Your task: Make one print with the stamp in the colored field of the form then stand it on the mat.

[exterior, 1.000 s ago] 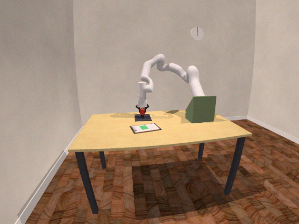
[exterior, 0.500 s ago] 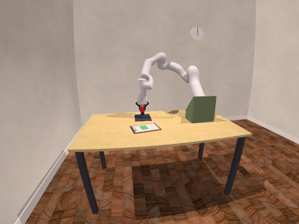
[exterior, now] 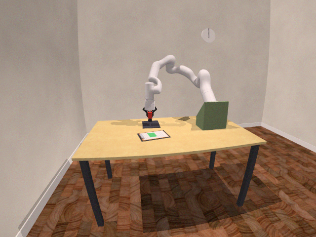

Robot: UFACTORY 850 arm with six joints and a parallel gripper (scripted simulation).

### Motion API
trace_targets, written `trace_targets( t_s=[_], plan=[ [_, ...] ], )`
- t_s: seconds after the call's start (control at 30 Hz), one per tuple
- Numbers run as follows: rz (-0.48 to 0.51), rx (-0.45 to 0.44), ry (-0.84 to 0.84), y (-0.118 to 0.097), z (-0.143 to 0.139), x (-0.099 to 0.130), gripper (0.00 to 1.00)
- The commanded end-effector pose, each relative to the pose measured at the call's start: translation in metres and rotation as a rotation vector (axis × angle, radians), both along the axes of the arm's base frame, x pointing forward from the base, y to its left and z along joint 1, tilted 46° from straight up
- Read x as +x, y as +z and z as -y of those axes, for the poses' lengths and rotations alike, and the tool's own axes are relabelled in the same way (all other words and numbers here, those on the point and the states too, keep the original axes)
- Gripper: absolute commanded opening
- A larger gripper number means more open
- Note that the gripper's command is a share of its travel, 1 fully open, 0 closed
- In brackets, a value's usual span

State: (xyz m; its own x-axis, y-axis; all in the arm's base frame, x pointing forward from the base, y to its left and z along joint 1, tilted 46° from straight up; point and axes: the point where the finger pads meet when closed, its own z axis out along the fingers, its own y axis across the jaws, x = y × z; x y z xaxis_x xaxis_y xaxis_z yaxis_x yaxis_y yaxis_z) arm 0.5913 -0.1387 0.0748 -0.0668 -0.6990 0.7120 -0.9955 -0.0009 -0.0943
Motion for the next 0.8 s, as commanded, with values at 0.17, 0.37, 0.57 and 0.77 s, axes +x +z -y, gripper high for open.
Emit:
trace_targets(
  t_s=[0.17,0.37,0.57,0.77],
  plan=[
    [-0.202,-0.019,0.195,-0.095,-0.096,0.004,0.27],
    [-0.21,-0.021,0.203,-0.156,-0.154,0.0,0.27],
    [-0.21,-0.021,0.203,-0.193,-0.188,0.002,0.27],
    [-0.21,-0.021,0.203,-0.213,-0.206,0.004,0.27]
  ],
)
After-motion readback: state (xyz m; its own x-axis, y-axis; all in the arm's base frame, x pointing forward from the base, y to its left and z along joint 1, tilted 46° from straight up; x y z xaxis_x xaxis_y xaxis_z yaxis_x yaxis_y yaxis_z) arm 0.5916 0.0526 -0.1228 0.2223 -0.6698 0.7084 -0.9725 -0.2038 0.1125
